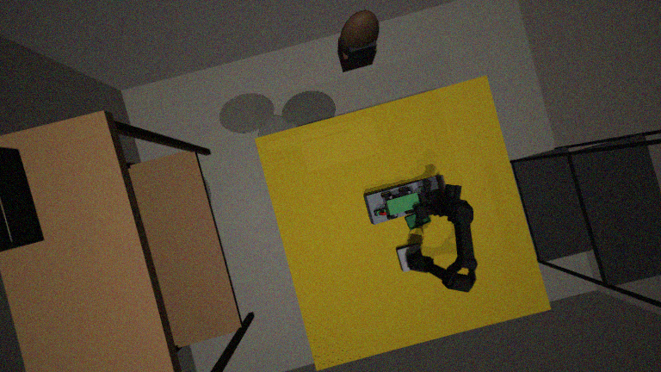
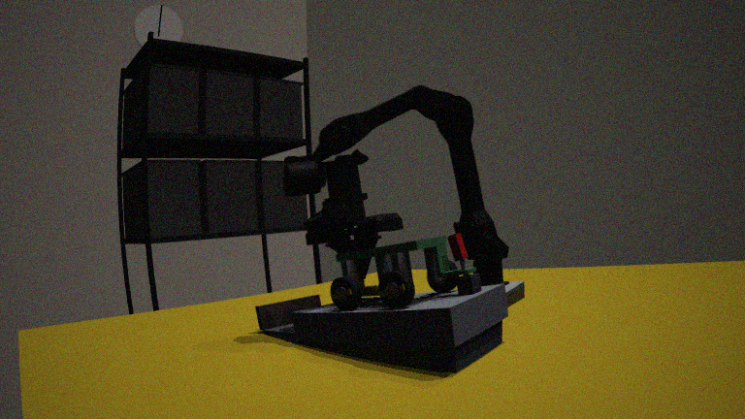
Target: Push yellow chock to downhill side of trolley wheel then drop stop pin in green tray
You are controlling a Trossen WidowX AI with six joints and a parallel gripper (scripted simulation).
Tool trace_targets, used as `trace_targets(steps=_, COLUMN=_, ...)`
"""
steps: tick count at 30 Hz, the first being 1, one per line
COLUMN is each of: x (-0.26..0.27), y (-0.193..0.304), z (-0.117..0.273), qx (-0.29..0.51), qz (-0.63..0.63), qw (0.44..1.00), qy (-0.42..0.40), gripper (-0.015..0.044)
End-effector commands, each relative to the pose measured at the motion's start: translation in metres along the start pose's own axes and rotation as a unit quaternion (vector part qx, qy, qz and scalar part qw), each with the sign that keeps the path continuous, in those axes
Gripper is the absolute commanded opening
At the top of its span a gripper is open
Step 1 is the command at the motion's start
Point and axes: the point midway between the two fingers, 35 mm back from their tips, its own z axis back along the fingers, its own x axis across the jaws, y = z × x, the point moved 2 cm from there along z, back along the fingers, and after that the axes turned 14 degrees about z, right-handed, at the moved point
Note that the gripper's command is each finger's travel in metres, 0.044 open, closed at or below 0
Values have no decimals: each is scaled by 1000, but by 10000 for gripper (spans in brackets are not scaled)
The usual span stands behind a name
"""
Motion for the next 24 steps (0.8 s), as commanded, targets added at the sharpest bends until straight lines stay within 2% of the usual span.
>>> trace_targets(steps=1, x=5, y=-1, z=0, qx=0, qz=-2, qw=1000, qy=-4, gripper=0)
trace_targets(steps=10, x=0, y=0, z=0, qx=0, qz=-1, qw=1000, qy=0, gripper=0)
trace_targets(steps=17, x=0, y=0, z=0, qx=0, qz=-1, qw=1000, qy=0, gripper=184)
trace_targets(steps=24, x=0, y=0, z=14, qx=0, qz=-2, qw=1000, qy=-2, gripper=190)
